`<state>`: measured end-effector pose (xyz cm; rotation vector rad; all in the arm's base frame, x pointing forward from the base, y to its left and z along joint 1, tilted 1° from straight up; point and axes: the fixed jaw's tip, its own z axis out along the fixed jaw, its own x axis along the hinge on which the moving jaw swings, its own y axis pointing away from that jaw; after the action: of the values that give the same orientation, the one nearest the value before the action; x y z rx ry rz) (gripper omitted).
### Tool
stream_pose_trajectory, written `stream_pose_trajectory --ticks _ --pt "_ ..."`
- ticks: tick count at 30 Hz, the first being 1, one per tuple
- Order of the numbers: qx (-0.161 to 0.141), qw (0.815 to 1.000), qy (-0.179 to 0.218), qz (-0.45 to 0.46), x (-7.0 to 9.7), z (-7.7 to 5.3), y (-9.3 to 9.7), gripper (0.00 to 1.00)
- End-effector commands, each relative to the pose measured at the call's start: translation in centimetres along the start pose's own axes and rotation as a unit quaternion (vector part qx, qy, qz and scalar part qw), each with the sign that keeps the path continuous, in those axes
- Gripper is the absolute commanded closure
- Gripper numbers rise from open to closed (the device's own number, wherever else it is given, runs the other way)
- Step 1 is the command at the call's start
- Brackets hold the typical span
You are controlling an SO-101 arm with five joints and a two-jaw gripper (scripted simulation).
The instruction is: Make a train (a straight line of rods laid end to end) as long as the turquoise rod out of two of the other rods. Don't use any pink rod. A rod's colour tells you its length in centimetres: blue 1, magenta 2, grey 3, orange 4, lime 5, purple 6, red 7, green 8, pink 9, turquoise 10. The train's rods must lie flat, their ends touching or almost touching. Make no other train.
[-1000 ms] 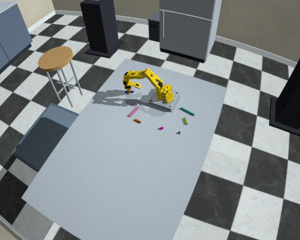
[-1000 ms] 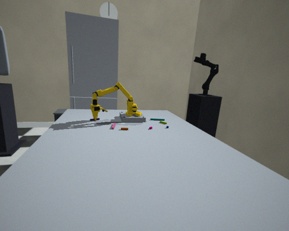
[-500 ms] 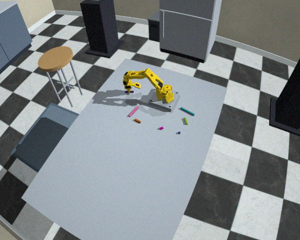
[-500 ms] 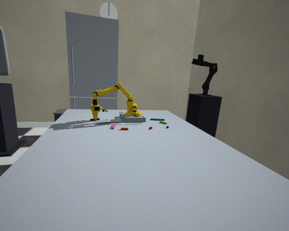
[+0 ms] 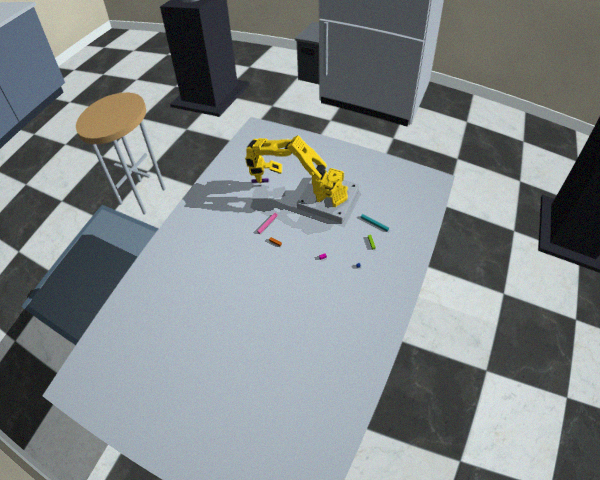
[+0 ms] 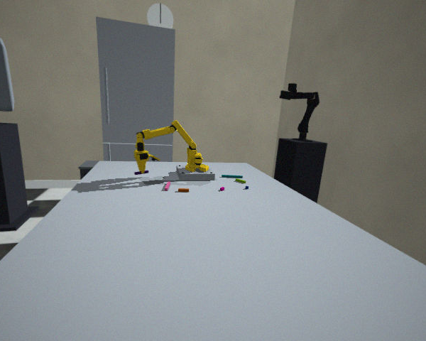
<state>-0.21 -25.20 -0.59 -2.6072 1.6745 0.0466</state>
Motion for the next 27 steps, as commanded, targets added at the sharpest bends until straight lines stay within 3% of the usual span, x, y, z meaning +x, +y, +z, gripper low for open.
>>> stream_pose_trajectory --ticks 1,19,27 --pt "-0.003 1.000 0.009 0.000 0.3 -1.0 -0.1 1.00" --pt "-0.003 1.000 0.009 0.001 0.3 -1.4 -0.3 1.00" --pt "-0.004 1.000 0.009 0.010 0.6 -1.4 -1.3 1.00"
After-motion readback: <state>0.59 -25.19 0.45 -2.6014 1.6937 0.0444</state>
